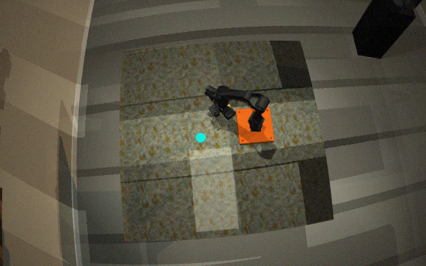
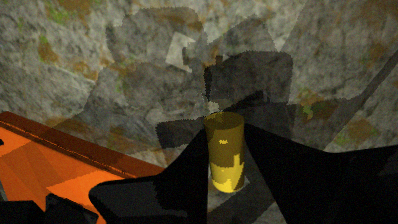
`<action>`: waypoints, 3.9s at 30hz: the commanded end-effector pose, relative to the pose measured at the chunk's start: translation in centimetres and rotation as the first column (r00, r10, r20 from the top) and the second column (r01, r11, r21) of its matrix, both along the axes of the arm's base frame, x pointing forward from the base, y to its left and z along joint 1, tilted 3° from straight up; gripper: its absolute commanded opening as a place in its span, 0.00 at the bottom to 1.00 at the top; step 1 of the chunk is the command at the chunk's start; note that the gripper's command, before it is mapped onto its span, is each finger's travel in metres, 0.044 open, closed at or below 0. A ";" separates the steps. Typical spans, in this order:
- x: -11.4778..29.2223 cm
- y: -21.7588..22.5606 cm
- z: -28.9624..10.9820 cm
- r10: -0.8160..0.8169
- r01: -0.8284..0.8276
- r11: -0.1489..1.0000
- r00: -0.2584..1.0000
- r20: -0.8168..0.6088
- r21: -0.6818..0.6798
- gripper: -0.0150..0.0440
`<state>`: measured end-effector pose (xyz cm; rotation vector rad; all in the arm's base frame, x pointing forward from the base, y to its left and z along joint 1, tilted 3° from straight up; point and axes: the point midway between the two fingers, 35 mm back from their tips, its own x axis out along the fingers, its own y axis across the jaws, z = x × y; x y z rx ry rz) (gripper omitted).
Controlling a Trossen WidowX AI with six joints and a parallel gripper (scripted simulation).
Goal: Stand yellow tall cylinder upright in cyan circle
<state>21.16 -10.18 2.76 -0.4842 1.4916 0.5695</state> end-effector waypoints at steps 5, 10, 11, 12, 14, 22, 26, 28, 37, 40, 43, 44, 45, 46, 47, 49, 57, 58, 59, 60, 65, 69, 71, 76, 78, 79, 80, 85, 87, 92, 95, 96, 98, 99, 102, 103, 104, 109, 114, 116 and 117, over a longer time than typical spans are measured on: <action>0.7 -0.6 2.8 -0.001 0.001 1.000 1.000 0.014 -0.012 0.43; 0.7 -0.7 4.4 -0.001 0.001 1.000 1.000 0.014 -0.012 0.43; 0.7 -0.7 4.7 -0.001 0.001 1.000 1.000 0.014 -0.012 0.43; 0.7 -0.7 5.0 -0.001 0.001 1.000 1.000 0.014 -0.012 0.43; 0.7 -0.7 5.7 -0.001 0.001 1.000 1.000 0.014 -0.012 0.43; 0.5 -0.7 8.2 -0.001 0.001 1.000 1.000 0.014 -0.012 0.43; 0.3 -0.7 9.5 -0.001 0.001 1.000 1.000 0.014 -0.012 0.43; 0.2 -0.6 10.1 -0.001 0.001 1.000 1.000 0.014 -0.012 0.43; 0.9 -0.1 10.6 0.010 -0.010 1.000 1.000 0.015 -0.012 0.43; 1.5 0.3 10.8 0.019 -0.019 1.000 1.000 0.016 -0.012 0.43; 2.2 0.8 10.9 0.029 -0.029 1.000 0.999 0.017 -0.013 0.43; 2.4 0.9 11.0 0.032 -0.032 0.999 0.999 0.017 -0.013 0.43; 2.6 1.1 11.1 0.035 -0.035 0.999 0.999 0.017 -0.013 0.43; 2.8 1.3 11.1 0.038 -0.038 0.999 0.999 0.018 -0.013 0.43; 3.0 1.5 11.2 0.041 -0.041 0.999 0.999 0.018 -0.013 0.43; 3.5 1.8 11.3 0.048 -0.047 0.999 0.999 0.018 -0.013 0.43; 5.1 3.4 11.7 0.073 -0.073 0.997 0.997 0.021 -0.012 0.43; 5.3 3.6 11.8 0.076 -0.076 0.997 0.997 0.021 -0.012 0.43; 5.4 3.8 11.8 0.079 -0.079 0.997 0.997 0.022 -0.012 0.43; 5.6 4.0 11.9 0.082 -0.082 0.997 0.996 0.022 -0.012 0.43; 6.6 5.1 12.1 0.098 -0.098 0.995 0.995 0.023 -0.012 0.43; 7.3 6.0 12.3 0.111 -0.110 0.994 0.994 0.025 -0.012 0.43; 7.6 6.5 12.4 0.117 -0.117 0.993 0.993 0.025 -0.011 0.43; 8.4 7.8 12.6 0.133 -0.132 0.991 0.991 0.027 -0.011 0.43; 8.7 8.3 12.6 0.139 -0.139 0.990 0.990 0.027 -0.010 0.43; 8.9 8.6 12.7 0.142 -0.142 0.990 0.989 0.028 -0.010 0.43; 9.0 8.8 12.7 0.145 -0.145 0.989 0.989 0.028 -0.010 0.43; 9.7 10.2 12.9 0.161 -0.160 0.987 0.987 0.030 -0.009 0.43; 10.0 10.8 13.0 0.167 -0.167 0.986 0.986 0.030 -0.009 0.43; 10.6 12.3 13.1 0.182 -0.182 0.983 0.983 0.032 -0.008 0.43; 10.9 13.2 13.2 0.192 -0.192 0.981 0.981 0.032 -0.007 0.43; 11.0 13.5 13.2 0.195 -0.195 0.981 0.980 0.033 -0.007 0.43; 11.2 14.1 13.3 0.201 -0.201 0.980 0.979 0.033 -0.006 0.43; 11.3 14.4 13.3 0.204 -0.204 0.979 0.978 0.033 -0.006 0.43; 11.5 15.4 13.4 0.213 -0.213 0.977 0.976 0.034 -0.005 0.43; 11.6 15.7 13.4 0.216 -0.216 0.976 0.976 0.034 -0.005 0.43; 11.7 16.0 13.4 0.220 -0.220 0.976 0.975 0.035 -0.004 0.43; 11.9 16.8 13.5 0.227 -0.227 0.974 0.973 0.035 -0.004 0.43; 12.1 16.9 13.3 0.216 -0.217 0.976 0.975 0.049 0.007 0.43; 12.3 16.9 13.1 0.208 -0.209 0.978 0.976 0.061 0.016 0.43; 12.4 16.9 13.1 0.203 -0.205 0.979 0.977 0.066 0.021 0.43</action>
